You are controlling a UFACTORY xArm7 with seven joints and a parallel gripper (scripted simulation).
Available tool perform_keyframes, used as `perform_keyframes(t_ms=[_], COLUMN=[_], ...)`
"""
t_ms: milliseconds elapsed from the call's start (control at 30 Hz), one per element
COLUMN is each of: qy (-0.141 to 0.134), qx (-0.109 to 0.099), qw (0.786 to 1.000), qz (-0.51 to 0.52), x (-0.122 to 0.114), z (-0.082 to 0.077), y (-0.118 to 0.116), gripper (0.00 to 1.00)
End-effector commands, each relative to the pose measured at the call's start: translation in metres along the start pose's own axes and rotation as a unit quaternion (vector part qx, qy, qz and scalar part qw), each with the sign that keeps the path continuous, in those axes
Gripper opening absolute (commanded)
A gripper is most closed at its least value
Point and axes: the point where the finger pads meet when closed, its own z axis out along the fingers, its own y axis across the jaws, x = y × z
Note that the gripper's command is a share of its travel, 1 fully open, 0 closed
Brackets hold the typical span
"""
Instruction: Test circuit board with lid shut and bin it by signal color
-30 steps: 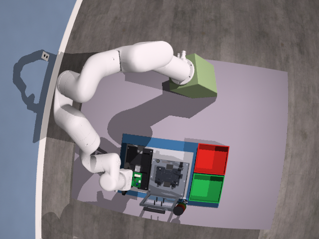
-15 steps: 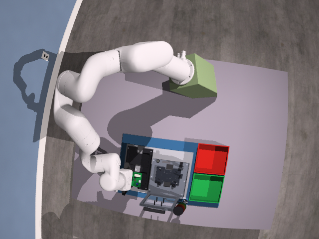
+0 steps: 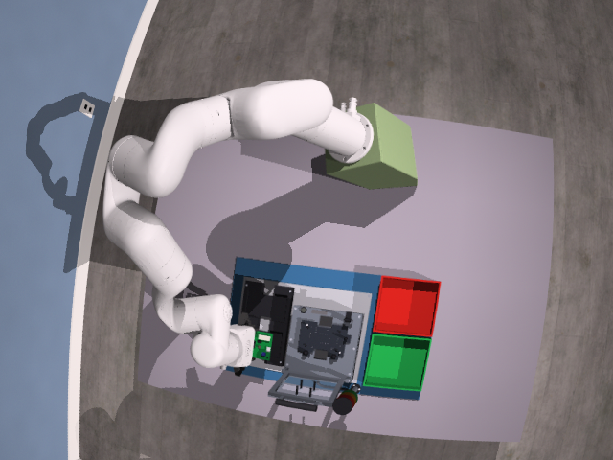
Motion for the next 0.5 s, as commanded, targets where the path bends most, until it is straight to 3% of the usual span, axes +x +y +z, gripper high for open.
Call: perform_keyframes(t_ms=[0, 467], qy=[0.000, 0.000], qx=[0.002, 0.002], qw=[1.000, 1.000], qz=[0.000, 0.000], x=[-0.001, -0.013], z=[-0.002, -0.003], y=[-0.002, 0.001], gripper=[0.79, 0.79])
